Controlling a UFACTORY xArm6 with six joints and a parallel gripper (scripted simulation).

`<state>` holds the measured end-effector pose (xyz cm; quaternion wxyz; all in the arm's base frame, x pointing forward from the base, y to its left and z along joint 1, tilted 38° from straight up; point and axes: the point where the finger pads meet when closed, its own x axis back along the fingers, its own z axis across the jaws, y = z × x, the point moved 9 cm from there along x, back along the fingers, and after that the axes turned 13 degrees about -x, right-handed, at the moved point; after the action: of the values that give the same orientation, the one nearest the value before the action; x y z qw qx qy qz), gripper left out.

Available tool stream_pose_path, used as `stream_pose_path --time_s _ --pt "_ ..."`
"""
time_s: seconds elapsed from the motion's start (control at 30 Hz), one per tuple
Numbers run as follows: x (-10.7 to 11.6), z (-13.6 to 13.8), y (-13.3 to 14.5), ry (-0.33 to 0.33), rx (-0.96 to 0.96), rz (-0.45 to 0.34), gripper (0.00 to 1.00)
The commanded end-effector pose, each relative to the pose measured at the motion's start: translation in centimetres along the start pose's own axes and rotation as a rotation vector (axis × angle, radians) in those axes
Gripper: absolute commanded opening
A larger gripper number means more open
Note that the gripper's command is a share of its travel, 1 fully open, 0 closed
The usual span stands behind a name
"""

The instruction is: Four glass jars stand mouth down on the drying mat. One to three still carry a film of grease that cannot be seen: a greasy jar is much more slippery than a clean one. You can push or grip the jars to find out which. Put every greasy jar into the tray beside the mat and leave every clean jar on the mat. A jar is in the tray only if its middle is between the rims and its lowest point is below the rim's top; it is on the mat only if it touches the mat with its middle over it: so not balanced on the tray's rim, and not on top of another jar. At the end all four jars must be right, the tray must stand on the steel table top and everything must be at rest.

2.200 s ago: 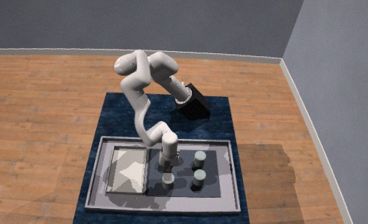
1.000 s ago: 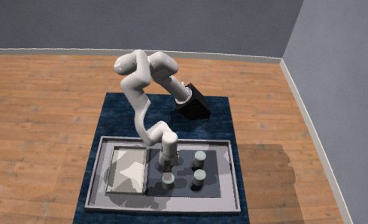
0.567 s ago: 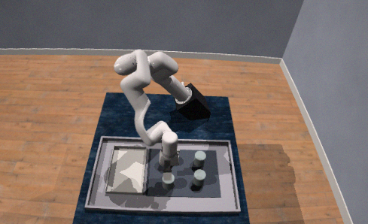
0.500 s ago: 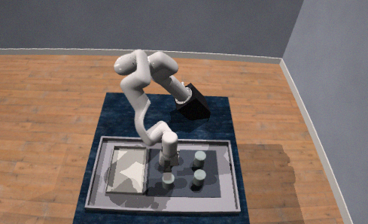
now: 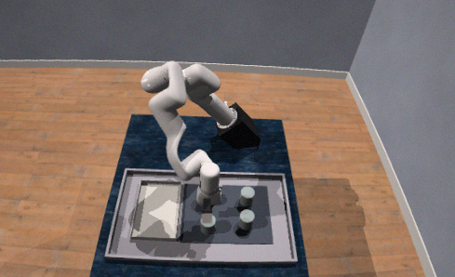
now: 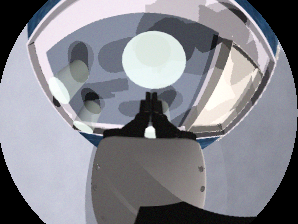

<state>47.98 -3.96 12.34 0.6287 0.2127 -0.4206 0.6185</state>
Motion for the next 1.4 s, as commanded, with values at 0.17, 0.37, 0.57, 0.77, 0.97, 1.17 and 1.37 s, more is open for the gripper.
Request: stream_pose_path --time_s 0.17,0.37,0.57,0.77,0.97,1.17,1.37 --pt "3.2 0.0 -0.1 -0.001 -0.001 0.003 0.0" --pt "7.8 0.0 -0.1 -0.001 -0.001 0.003 0.0" --pt "7.8 0.0 -0.1 -0.001 -0.001 0.003 0.0" --pt "7.8 -4.6 1.7 -0.001 -0.001 0.003 0.0" --pt "7.8 -9.1 3.6 -0.001 -0.001 0.003 0.0" --pt "7.8 -12.2 4.8 -0.001 -0.001 0.003 0.0" --pt "7.8 -16.0 6.3 -0.001 -0.001 0.003 0.0"
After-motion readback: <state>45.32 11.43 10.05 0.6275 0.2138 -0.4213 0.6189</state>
